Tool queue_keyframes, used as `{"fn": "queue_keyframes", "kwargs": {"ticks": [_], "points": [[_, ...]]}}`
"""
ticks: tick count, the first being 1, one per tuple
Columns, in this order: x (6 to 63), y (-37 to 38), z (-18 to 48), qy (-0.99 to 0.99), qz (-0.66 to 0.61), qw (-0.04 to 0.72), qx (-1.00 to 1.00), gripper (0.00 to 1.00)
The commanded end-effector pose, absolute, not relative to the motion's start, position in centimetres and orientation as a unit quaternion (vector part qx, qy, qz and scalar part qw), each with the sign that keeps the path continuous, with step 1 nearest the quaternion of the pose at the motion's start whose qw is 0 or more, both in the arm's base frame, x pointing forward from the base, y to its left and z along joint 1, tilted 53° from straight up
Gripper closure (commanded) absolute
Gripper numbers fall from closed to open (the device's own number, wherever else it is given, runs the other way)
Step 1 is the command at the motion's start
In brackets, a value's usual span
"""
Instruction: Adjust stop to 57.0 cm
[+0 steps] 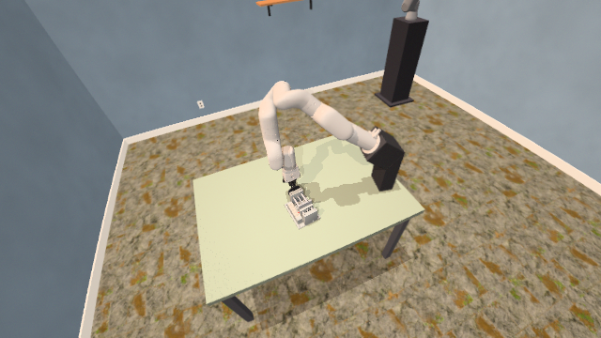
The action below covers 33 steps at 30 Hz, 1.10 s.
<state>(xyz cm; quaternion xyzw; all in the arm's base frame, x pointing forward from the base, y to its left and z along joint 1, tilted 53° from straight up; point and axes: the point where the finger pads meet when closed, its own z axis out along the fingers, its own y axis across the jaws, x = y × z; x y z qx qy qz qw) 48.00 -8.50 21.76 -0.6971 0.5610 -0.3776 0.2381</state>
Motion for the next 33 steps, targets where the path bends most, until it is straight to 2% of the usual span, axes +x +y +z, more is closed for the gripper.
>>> {"fn": "queue_keyframes", "kwargs": {"ticks": [1,33], "points": [[48.1,-8.5,21.9,0.561,-0.379,0.239,-0.697,0.94],[49.1,-8.1,23.0,0.561,-0.379,0.239,-0.697,0.94]]}}
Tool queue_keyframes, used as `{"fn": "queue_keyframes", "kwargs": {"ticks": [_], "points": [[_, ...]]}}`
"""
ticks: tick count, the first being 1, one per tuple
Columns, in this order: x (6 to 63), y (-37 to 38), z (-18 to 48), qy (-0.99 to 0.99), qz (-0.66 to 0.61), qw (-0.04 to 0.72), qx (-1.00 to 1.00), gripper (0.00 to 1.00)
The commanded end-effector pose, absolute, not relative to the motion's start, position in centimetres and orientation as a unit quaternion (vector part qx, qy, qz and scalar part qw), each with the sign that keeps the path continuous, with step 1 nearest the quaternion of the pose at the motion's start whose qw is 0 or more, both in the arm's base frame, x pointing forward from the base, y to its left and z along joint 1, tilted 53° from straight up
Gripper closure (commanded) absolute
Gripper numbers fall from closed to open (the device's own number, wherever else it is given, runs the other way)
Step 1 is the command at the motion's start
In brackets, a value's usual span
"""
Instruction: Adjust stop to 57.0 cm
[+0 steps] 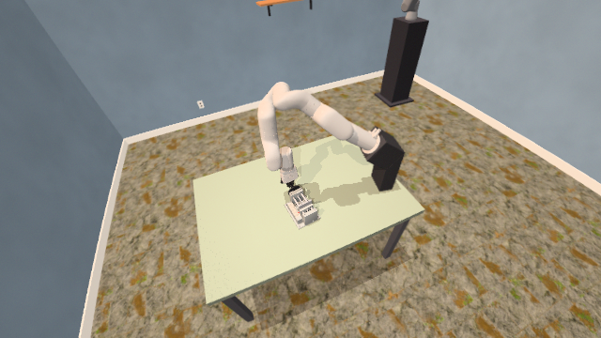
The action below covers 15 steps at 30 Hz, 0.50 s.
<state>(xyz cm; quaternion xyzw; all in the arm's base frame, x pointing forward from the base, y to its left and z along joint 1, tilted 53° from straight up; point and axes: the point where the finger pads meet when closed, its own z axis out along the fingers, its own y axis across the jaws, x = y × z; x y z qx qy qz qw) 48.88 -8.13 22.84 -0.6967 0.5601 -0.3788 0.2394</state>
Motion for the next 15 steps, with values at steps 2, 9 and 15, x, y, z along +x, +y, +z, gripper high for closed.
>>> {"fn": "queue_keyframes", "kwargs": {"ticks": [2,9,15], "points": [[49.3,-8.0,23.2,0.561,-0.379,0.239,-0.697,0.94],[50.1,-7.9,23.4,0.561,-0.378,0.239,-0.697,0.94],[50.5,-7.8,23.5,0.561,-0.378,0.239,-0.697,0.94]]}}
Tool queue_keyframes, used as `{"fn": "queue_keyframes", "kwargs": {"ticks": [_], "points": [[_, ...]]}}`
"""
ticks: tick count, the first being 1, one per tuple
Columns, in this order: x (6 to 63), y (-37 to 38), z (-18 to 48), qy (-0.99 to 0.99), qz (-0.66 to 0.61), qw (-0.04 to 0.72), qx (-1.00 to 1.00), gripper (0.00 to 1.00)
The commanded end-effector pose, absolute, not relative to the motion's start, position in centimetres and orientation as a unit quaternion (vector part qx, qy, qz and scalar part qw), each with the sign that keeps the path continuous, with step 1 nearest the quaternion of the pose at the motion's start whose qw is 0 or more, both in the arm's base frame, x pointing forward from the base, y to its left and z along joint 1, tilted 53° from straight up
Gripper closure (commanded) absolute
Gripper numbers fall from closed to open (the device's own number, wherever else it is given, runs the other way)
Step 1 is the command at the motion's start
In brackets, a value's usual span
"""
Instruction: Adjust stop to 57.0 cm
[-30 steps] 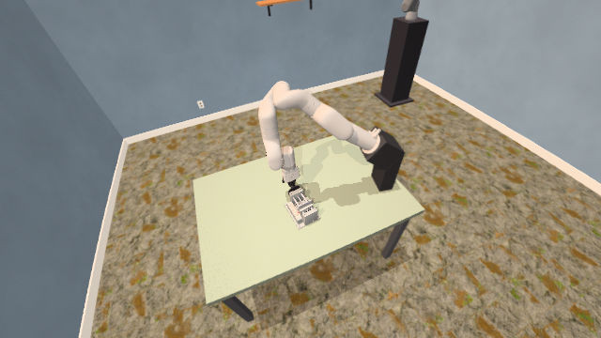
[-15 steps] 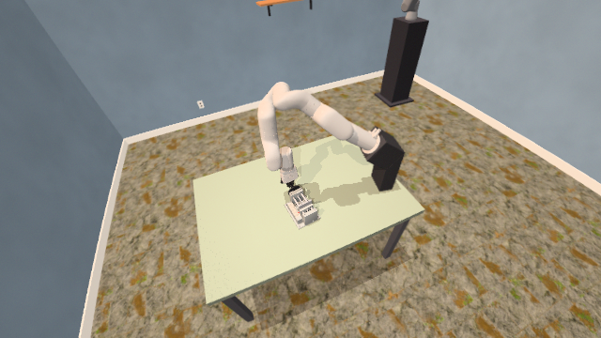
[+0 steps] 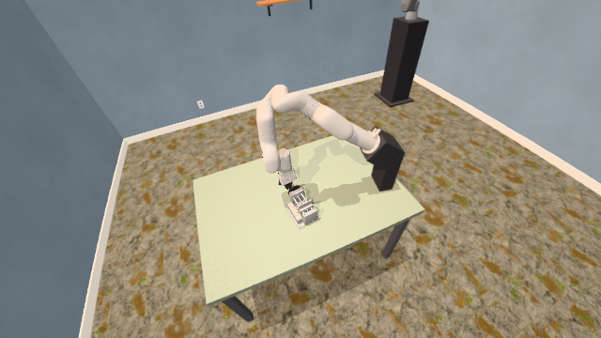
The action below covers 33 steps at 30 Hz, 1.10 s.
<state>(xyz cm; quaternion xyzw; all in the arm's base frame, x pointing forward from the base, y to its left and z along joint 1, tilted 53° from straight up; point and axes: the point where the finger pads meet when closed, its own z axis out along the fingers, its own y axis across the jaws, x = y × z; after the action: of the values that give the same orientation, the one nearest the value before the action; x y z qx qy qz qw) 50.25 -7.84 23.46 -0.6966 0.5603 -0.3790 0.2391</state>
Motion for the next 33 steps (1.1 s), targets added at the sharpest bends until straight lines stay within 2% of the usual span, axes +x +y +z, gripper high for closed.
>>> {"fn": "queue_keyframes", "kwargs": {"ticks": [1,33], "points": [[50.5,-7.8,23.5,0.561,-0.378,0.239,-0.697,0.94],[52.3,-7.8,23.1,0.561,-0.378,0.239,-0.697,0.94]]}}
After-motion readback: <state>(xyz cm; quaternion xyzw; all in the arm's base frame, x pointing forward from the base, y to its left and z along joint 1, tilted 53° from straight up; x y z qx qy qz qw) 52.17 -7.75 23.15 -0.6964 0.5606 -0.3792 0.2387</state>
